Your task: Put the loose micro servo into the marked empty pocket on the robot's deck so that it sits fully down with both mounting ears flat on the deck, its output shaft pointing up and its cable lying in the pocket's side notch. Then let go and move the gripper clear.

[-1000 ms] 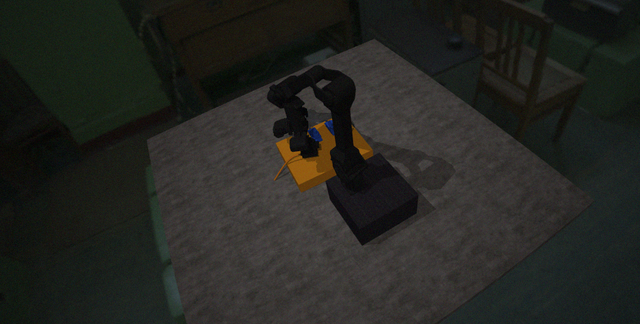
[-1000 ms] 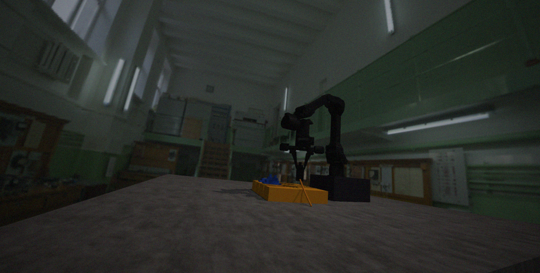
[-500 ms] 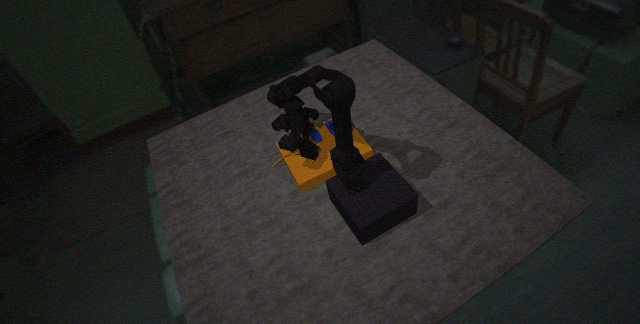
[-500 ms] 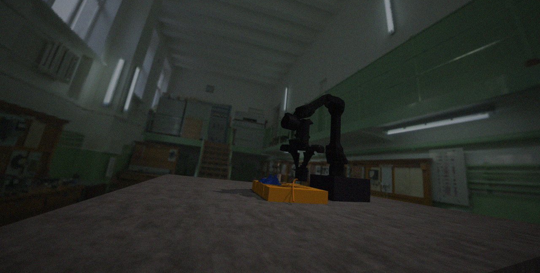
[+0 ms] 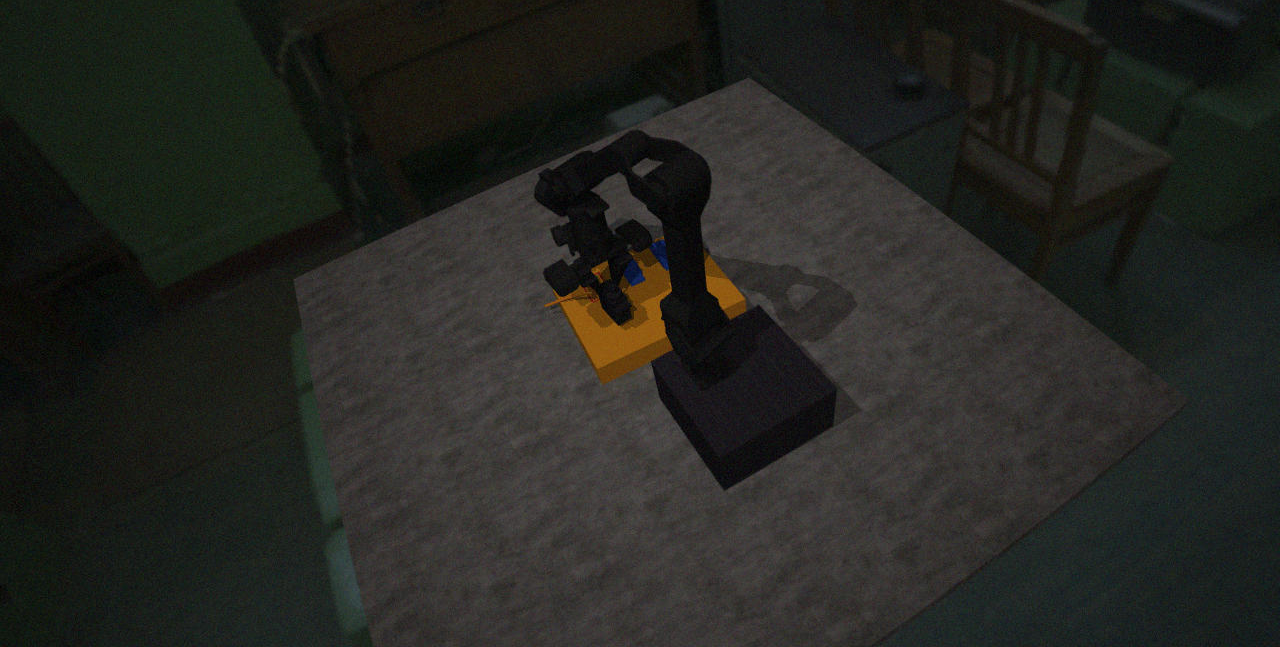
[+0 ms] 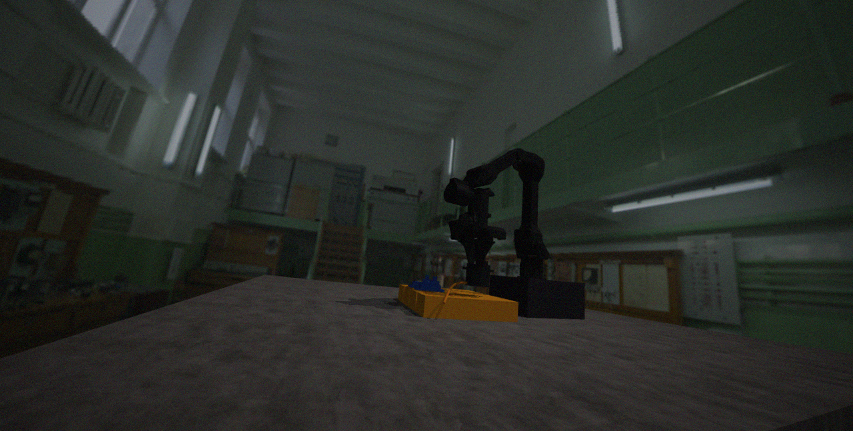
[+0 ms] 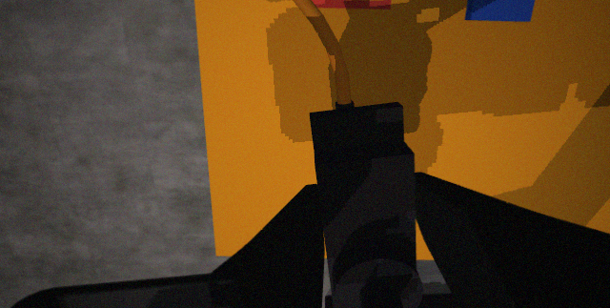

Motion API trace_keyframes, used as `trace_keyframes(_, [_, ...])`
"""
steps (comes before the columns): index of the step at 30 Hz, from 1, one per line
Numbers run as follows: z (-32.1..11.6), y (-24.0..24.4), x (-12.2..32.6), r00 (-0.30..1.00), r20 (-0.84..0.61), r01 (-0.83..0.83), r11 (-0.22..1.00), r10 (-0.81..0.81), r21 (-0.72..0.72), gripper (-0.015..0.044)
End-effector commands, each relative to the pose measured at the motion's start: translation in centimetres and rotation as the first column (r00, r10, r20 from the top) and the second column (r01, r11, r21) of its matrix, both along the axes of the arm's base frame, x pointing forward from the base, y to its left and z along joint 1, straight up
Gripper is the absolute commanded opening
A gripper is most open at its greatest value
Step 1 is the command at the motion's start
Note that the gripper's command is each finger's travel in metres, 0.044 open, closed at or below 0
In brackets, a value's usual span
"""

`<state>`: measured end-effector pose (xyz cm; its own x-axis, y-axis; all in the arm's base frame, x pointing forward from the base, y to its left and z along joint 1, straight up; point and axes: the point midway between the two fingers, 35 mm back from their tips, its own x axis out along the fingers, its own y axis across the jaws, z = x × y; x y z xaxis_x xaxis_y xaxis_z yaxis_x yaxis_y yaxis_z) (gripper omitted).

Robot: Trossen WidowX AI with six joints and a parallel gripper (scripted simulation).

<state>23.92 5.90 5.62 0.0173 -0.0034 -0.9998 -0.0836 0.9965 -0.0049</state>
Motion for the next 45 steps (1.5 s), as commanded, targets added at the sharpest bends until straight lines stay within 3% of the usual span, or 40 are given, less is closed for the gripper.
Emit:
trace_keyframes(1, [0.1, 0.1, 0.1, 0.990, 0.004, 0.143, 0.990, -0.143, 0.006, 0.0000])
trace_keyframes(11, [0.1, 0.0, 0.5, 0.989, 0.004, 0.148, 0.989, -0.148, 0.007, 0.0000])
trace_keyframes(37, [0.5, -0.6, 10.6, 0.989, 0.011, 0.148, 0.989, -0.148, 0.007, 0.0000])
trace_keyframes(45, [0.2, -0.7, 11.1, 0.989, 0.012, 0.148, 0.989, -0.148, 0.007, 0.0000])
